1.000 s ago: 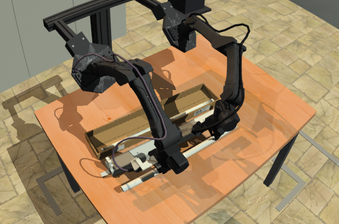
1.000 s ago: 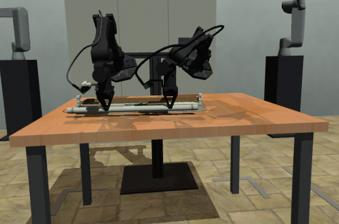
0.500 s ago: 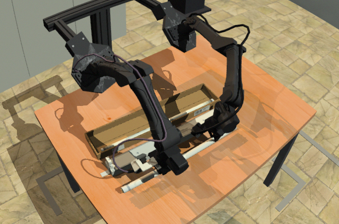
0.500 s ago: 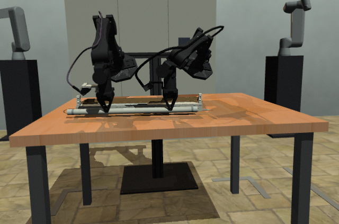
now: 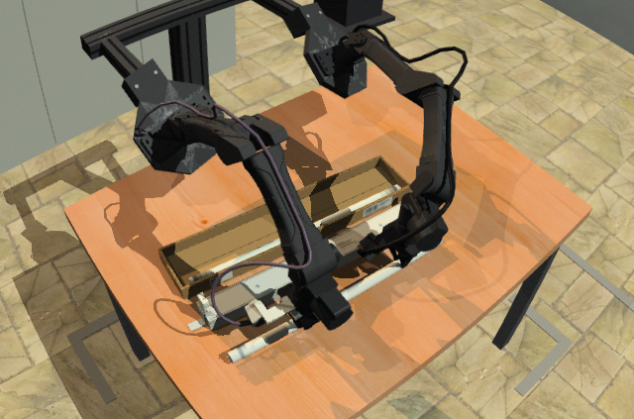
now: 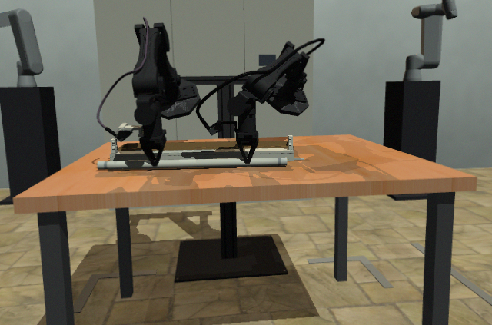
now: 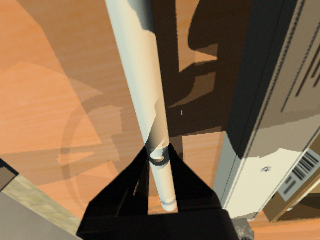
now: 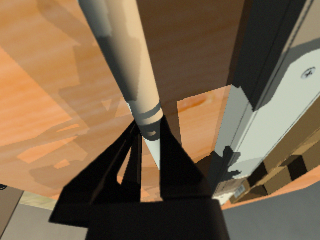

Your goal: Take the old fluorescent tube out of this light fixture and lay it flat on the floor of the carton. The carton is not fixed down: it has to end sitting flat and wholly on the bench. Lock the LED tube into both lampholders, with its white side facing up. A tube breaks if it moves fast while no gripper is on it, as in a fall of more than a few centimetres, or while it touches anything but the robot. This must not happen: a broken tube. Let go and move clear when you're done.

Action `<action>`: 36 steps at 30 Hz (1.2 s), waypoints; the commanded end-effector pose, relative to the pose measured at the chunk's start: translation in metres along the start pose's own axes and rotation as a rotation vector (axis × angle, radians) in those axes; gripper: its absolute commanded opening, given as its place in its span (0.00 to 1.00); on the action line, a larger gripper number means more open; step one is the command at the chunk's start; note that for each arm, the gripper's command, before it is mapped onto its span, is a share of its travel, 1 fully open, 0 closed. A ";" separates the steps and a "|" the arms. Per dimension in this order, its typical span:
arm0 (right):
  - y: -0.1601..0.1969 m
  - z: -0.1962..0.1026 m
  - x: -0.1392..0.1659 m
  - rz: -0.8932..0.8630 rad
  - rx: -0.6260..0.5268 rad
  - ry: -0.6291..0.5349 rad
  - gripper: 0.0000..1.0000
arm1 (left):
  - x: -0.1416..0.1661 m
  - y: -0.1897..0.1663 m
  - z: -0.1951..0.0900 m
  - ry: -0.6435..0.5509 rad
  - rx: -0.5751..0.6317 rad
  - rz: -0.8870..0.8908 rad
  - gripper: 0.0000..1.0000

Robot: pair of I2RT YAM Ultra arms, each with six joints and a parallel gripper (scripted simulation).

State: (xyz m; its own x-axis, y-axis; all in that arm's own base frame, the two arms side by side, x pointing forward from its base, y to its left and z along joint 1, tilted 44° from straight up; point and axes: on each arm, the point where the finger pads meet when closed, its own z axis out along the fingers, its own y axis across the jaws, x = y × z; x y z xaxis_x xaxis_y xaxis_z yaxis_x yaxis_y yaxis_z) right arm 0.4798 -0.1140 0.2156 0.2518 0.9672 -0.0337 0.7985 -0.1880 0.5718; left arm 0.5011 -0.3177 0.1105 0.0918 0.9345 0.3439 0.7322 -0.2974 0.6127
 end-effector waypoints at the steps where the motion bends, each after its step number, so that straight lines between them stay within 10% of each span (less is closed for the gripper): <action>1: -0.003 0.004 -0.009 0.009 0.020 -0.019 0.11 | -0.019 -0.002 -0.005 -0.038 -0.008 0.024 0.11; 12: 0.005 -0.009 0.004 0.000 -0.018 0.015 0.11 | -0.016 0.005 -0.006 -0.041 -0.022 0.007 0.11; 13: 0.004 -0.006 0.004 0.000 -0.010 0.015 0.11 | -0.014 0.010 -0.011 -0.045 -0.031 -0.004 0.49; 30: 0.004 -0.006 0.000 0.000 -0.011 -0.009 0.11 | -0.014 0.009 -0.011 -0.044 -0.030 -0.003 0.49; 36: 0.004 -0.006 0.000 0.000 -0.011 -0.009 0.11 | -0.004 0.010 -0.051 -0.023 -0.025 -0.017 0.49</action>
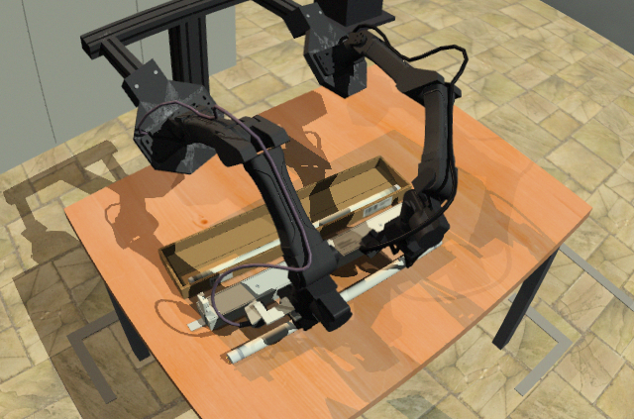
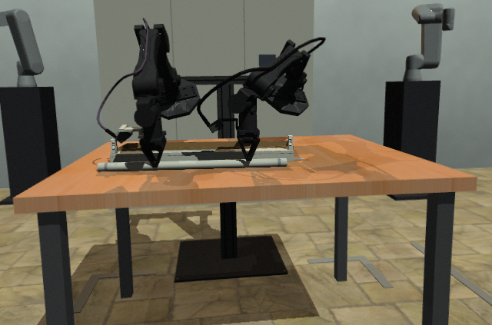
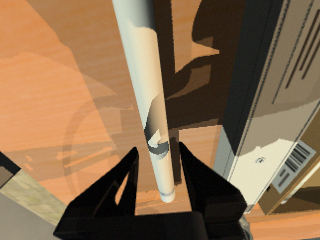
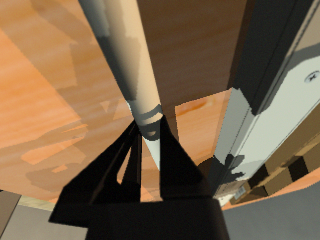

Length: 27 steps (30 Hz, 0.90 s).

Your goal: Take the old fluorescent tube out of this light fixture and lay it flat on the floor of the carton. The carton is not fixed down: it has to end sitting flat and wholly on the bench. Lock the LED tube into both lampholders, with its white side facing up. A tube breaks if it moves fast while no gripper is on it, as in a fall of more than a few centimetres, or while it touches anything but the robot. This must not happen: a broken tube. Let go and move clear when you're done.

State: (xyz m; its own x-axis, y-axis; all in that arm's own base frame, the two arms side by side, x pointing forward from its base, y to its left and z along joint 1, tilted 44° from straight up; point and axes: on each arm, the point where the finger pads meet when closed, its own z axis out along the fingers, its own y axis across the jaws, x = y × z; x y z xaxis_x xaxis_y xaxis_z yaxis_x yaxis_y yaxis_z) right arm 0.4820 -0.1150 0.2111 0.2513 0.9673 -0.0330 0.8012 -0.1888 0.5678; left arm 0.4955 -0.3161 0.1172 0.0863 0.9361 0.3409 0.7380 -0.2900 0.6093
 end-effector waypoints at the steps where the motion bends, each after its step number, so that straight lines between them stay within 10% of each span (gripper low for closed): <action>1: 0.004 -0.011 0.000 0.000 -0.016 -0.010 0.11 | -0.008 0.009 -0.047 -0.024 -0.033 -0.011 0.49; 27: 0.004 -0.011 0.000 0.000 -0.016 -0.010 0.11 | -0.013 0.008 -0.068 -0.055 -0.041 0.017 0.49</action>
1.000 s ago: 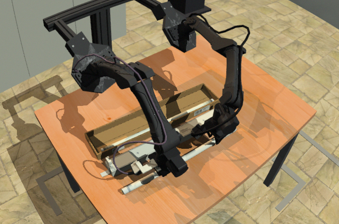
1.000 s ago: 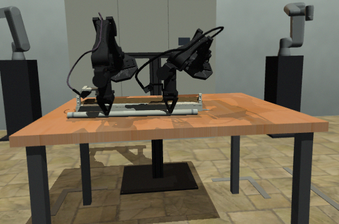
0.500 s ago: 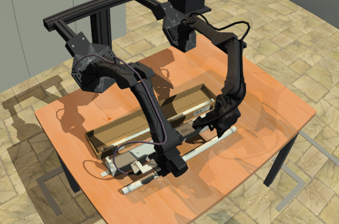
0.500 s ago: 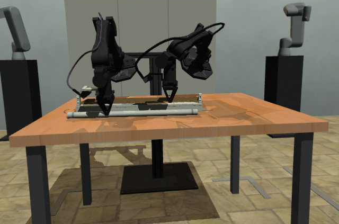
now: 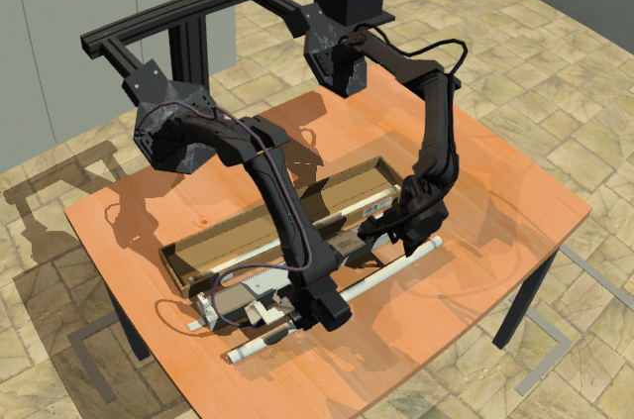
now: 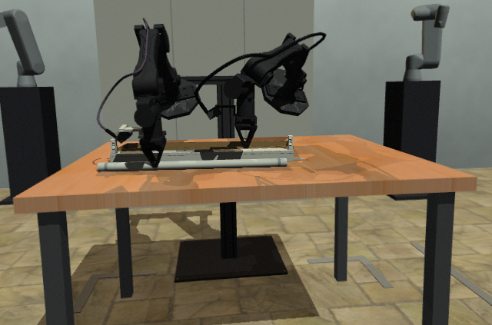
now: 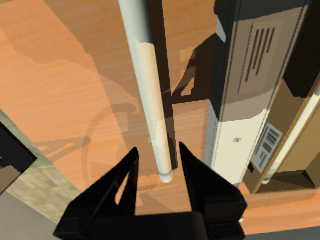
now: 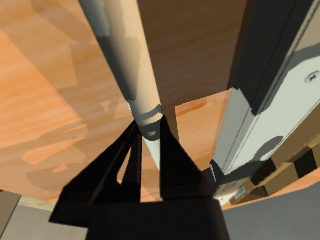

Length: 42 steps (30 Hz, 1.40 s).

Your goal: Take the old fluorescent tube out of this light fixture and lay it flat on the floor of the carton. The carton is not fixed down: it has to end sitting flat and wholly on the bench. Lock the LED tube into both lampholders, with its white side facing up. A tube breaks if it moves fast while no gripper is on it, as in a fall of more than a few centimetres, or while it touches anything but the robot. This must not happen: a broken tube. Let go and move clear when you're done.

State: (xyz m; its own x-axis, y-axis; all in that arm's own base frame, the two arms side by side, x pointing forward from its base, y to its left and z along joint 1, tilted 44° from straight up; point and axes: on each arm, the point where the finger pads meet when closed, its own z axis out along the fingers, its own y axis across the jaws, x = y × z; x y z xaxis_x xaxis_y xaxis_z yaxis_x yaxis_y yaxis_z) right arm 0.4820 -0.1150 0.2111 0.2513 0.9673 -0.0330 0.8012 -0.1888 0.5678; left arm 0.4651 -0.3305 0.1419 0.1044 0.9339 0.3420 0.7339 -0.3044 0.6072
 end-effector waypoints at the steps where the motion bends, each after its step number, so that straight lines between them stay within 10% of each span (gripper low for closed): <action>1: 0.004 -0.011 0.000 0.000 -0.016 -0.010 0.11 | -0.007 0.012 -0.026 -0.043 -0.036 0.003 0.49; 42: 0.004 -0.011 0.000 0.000 -0.016 -0.010 0.11 | -0.014 0.019 -0.016 -0.058 -0.123 0.003 0.49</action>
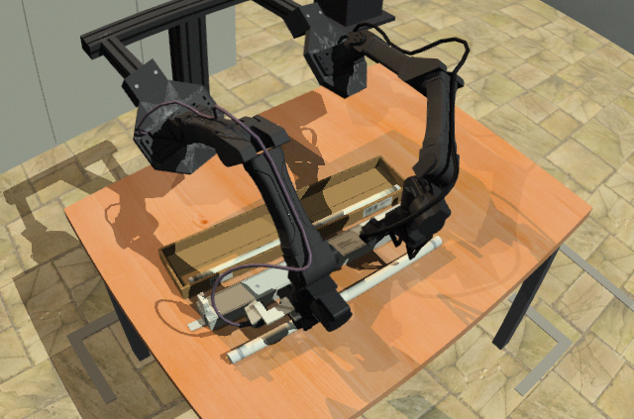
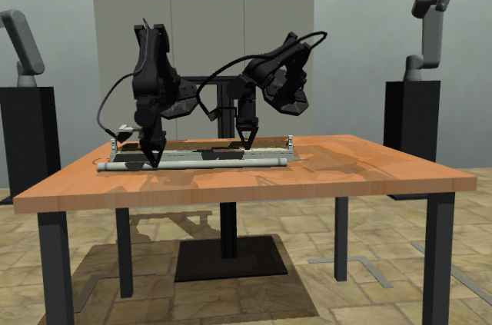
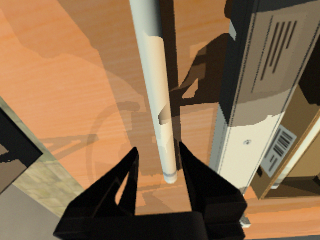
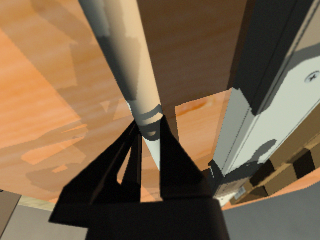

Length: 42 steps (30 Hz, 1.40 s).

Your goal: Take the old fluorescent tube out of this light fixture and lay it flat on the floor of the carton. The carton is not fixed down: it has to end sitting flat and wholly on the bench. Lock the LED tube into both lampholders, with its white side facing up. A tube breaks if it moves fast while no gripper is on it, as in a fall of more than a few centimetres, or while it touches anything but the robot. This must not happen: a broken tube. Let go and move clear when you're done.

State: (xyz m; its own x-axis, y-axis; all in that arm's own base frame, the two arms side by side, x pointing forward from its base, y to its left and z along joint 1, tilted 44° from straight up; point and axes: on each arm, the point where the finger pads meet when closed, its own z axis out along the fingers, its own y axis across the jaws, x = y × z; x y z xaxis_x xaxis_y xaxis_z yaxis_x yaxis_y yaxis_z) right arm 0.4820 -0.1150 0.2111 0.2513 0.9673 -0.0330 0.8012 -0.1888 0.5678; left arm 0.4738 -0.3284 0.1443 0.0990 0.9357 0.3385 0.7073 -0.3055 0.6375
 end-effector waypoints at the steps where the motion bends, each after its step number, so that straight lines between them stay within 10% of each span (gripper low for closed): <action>1: 0.004 -0.011 0.000 0.000 -0.016 -0.010 0.11 | -0.014 0.010 -0.019 -0.056 -0.071 0.010 0.49; 42: 0.004 -0.011 0.000 0.000 -0.016 -0.010 0.11 | 0.042 -0.018 -0.008 -0.024 -0.342 0.014 0.49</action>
State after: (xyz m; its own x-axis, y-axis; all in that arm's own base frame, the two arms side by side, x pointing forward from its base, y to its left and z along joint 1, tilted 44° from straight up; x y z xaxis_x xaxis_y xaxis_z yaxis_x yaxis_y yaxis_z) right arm 0.4820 -0.1150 0.2111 0.2513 0.9673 -0.0330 0.8012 -0.1888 0.5678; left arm 0.4622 -0.2762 0.1586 0.0934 0.9375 0.3353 0.4441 -0.3406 0.8287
